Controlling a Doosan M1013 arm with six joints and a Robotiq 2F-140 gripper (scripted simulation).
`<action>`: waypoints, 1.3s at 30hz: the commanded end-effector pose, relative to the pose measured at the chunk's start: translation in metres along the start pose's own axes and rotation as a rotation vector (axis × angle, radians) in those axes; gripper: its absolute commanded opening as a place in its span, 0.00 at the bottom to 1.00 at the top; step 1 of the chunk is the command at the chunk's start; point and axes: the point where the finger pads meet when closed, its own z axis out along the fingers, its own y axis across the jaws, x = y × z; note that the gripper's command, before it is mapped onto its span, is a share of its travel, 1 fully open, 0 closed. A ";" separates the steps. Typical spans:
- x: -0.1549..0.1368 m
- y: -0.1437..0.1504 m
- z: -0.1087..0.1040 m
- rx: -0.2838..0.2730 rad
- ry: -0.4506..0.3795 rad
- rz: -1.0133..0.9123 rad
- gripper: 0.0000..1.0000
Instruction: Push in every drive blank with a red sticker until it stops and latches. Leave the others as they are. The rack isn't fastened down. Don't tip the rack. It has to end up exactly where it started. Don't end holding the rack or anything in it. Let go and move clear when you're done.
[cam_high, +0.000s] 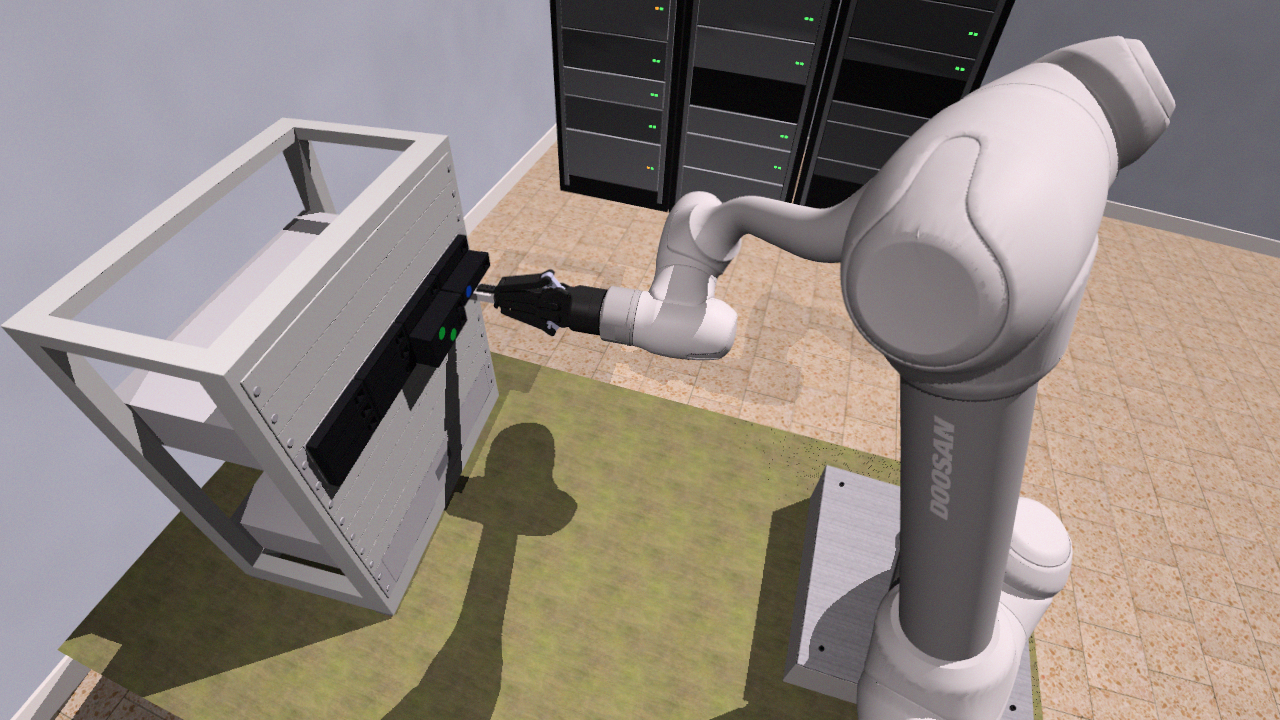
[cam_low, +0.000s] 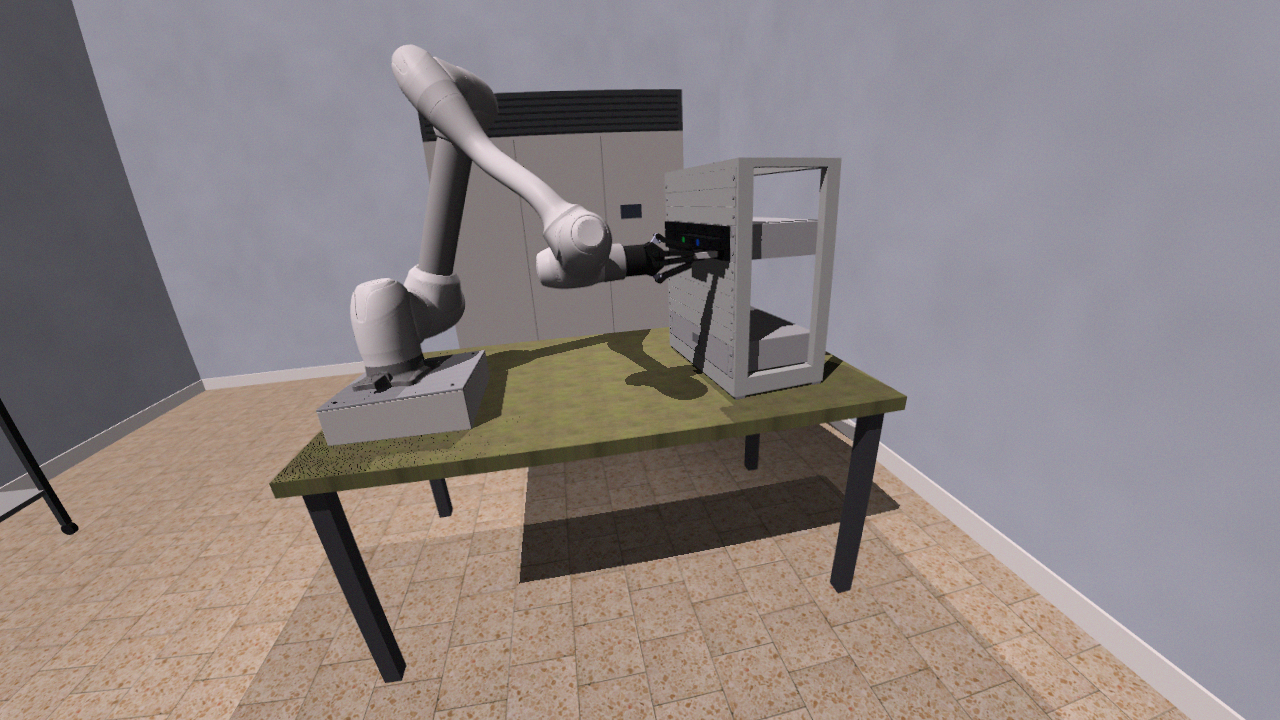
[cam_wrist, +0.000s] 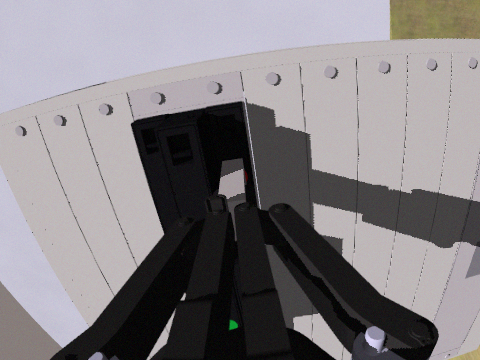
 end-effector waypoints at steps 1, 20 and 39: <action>0.000 0.000 0.000 0.000 0.000 0.000 0.00; 0.000 0.000 -0.020 0.000 0.000 0.000 0.00; 0.000 0.000 -0.082 0.000 0.000 0.000 0.00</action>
